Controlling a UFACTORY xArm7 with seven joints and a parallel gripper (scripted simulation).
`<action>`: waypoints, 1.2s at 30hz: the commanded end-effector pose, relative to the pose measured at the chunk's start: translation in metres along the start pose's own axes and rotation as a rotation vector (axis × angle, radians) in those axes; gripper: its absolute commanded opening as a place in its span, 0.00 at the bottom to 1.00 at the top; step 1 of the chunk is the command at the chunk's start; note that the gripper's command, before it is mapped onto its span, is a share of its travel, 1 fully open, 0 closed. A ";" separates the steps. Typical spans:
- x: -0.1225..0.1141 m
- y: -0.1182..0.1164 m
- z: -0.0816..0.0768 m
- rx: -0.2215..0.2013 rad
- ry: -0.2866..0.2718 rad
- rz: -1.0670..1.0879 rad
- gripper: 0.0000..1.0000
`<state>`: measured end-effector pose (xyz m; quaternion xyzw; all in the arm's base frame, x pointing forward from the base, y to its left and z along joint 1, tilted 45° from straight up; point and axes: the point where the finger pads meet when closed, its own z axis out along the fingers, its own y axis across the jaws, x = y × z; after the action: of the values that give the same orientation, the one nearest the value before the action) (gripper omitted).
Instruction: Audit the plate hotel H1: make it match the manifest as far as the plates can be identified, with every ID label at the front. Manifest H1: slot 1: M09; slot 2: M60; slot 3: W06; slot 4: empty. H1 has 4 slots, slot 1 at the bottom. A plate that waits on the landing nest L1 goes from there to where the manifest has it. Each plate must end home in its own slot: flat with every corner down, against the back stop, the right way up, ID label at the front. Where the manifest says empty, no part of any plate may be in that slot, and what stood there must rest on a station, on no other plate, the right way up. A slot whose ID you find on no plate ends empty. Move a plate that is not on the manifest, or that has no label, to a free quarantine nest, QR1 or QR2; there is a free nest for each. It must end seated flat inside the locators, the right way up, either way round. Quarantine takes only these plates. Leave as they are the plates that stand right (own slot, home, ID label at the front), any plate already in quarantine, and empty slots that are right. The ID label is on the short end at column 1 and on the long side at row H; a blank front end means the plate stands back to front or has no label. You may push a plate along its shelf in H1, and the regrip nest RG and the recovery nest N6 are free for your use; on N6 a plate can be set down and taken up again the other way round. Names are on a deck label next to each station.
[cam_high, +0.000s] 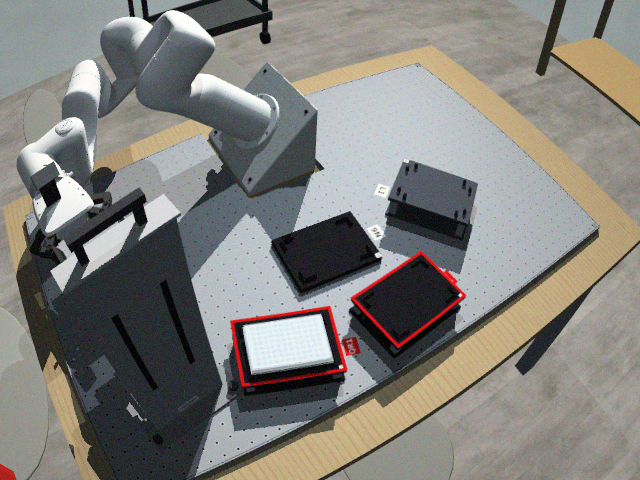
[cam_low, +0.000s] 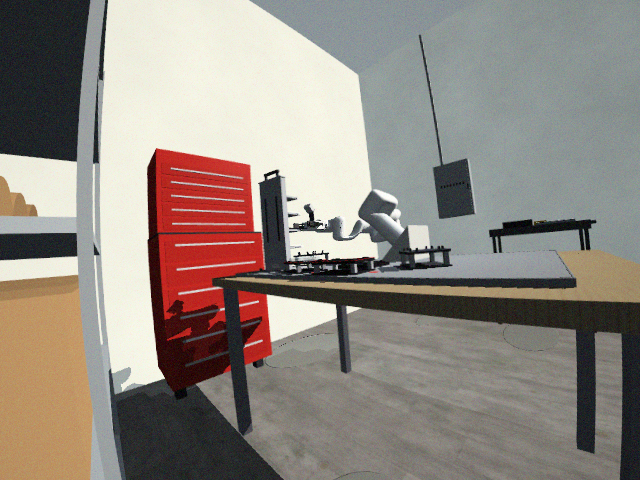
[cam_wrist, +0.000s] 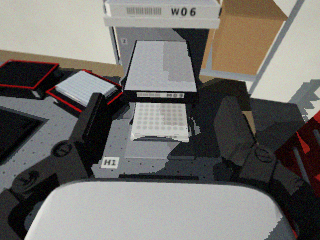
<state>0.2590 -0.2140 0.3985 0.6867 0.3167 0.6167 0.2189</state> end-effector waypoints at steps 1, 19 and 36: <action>-0.005 -0.001 -0.001 0.001 -0.001 -0.002 1.00; -0.047 -0.001 -0.001 0.002 0.000 -0.002 1.00; -0.077 -0.001 -0.001 0.002 0.000 -0.002 1.00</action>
<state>0.2548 -0.2677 0.3441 0.6870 0.3166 0.6165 0.2184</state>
